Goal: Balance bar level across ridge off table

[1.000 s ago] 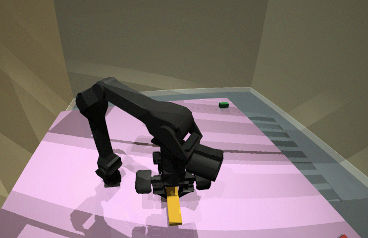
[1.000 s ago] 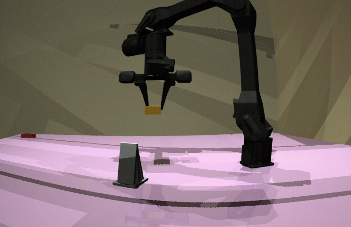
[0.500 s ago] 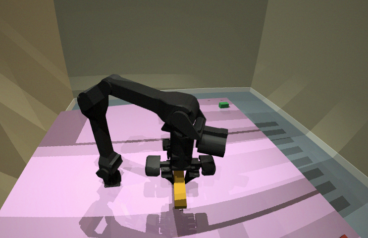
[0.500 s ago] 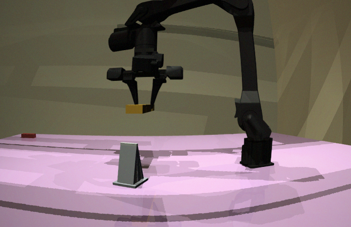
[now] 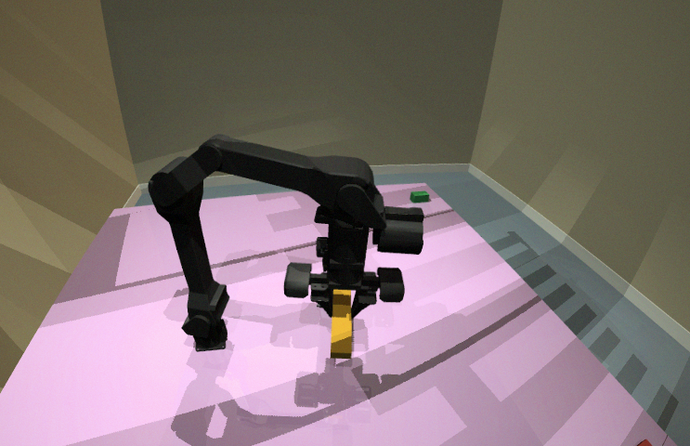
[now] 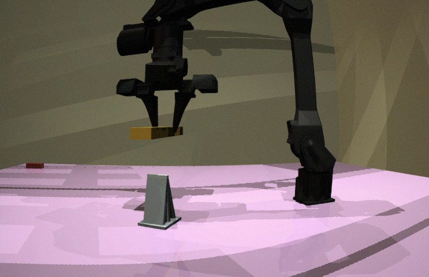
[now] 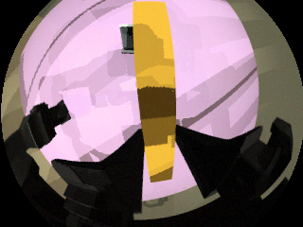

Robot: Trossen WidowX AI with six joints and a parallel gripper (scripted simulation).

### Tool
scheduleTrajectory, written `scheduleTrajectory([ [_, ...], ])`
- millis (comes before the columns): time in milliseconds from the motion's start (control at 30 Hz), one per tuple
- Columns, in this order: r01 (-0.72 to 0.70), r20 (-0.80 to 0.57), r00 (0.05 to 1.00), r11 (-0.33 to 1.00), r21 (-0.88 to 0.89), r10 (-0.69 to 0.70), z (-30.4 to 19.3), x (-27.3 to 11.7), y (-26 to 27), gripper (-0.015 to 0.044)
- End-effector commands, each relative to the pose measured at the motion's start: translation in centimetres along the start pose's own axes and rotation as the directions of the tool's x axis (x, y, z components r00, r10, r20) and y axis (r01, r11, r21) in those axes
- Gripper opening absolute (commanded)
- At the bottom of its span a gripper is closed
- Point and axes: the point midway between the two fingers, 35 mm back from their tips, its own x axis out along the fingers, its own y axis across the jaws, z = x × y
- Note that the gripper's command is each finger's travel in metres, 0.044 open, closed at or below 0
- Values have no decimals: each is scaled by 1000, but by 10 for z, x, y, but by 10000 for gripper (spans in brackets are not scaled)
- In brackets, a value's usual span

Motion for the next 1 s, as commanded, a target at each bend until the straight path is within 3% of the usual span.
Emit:
scheduleTrajectory([
  [0, -1, 3, 1000, 1000, 20, 1, 14, -1, 0, 0],
  [967, -5, 14, 1000, 985, 170, 3, 123, -3, 29, 0],
])
